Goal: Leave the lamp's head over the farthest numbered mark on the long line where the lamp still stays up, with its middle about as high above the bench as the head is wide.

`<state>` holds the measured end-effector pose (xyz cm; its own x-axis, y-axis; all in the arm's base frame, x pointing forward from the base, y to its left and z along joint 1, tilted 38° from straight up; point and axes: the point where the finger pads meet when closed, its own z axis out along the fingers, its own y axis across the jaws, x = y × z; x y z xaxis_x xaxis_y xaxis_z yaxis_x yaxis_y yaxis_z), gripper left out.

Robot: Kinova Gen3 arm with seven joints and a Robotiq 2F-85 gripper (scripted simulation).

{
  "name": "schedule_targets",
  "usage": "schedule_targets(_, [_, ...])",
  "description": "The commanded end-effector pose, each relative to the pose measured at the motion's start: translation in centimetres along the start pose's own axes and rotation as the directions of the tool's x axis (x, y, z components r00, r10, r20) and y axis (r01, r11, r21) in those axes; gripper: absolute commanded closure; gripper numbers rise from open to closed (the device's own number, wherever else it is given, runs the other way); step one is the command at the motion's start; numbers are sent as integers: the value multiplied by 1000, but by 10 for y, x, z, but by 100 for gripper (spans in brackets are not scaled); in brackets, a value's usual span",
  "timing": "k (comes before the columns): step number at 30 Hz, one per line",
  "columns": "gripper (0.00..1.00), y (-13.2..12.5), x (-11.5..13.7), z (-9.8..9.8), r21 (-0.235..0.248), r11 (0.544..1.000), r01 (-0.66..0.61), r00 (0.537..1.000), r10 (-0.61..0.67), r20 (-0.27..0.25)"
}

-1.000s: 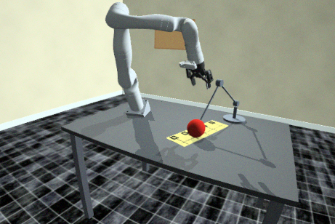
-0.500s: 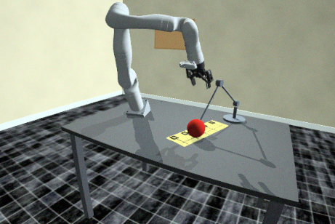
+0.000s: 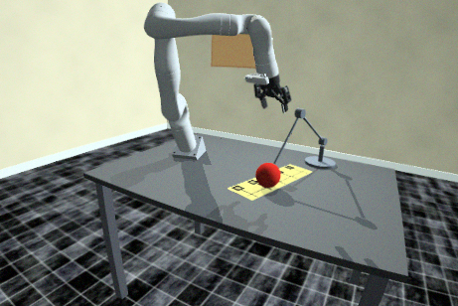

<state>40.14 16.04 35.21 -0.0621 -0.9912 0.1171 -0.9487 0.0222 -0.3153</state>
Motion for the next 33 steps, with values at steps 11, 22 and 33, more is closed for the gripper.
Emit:
schedule_targets(11, [0, -1, -24, -45, 9, 1000, 6, 1000, -6, 9])
schedule_targets(22, [0, 1, -43, -86, 6, 1000, 3, 1000, -3, 6])
schedule_targets(33, [0, 0, -73, -71, 5, 1000, -1, 1000, 1, 3])
